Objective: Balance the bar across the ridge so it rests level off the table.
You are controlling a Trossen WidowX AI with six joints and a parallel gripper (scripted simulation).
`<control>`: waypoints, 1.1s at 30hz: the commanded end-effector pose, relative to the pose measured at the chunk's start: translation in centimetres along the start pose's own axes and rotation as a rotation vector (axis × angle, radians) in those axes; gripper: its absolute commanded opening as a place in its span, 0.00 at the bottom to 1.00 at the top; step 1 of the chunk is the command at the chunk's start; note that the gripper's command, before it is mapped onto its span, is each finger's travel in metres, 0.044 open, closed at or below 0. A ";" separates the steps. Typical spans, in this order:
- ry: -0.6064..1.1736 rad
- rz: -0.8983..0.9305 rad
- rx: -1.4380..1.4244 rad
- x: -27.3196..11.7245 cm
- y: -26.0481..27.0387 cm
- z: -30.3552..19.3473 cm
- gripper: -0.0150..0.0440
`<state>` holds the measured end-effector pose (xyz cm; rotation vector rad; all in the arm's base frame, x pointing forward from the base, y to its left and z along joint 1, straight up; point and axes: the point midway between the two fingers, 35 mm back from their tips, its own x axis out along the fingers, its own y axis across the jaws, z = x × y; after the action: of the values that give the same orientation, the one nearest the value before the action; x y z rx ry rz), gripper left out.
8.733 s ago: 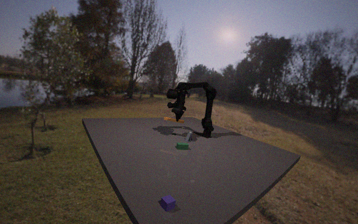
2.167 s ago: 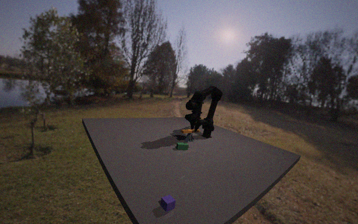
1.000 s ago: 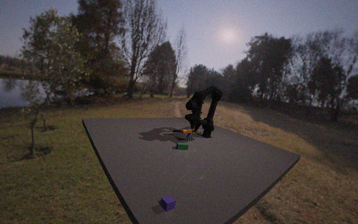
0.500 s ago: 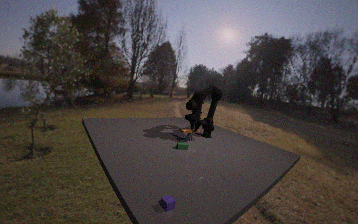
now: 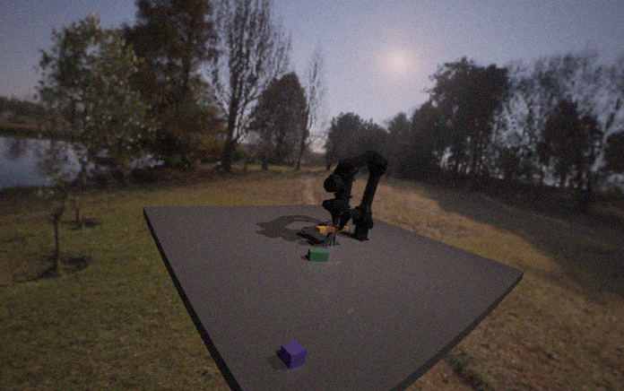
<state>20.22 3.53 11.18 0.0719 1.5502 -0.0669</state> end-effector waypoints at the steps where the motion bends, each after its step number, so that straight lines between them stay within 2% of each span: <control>1: 0.000 0.000 0.000 0.0 0.0 0.0 0.54; 33: 0.000 0.000 0.000 0.0 0.0 0.0 0.57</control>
<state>20.22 3.53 11.18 0.0719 1.5503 -0.0669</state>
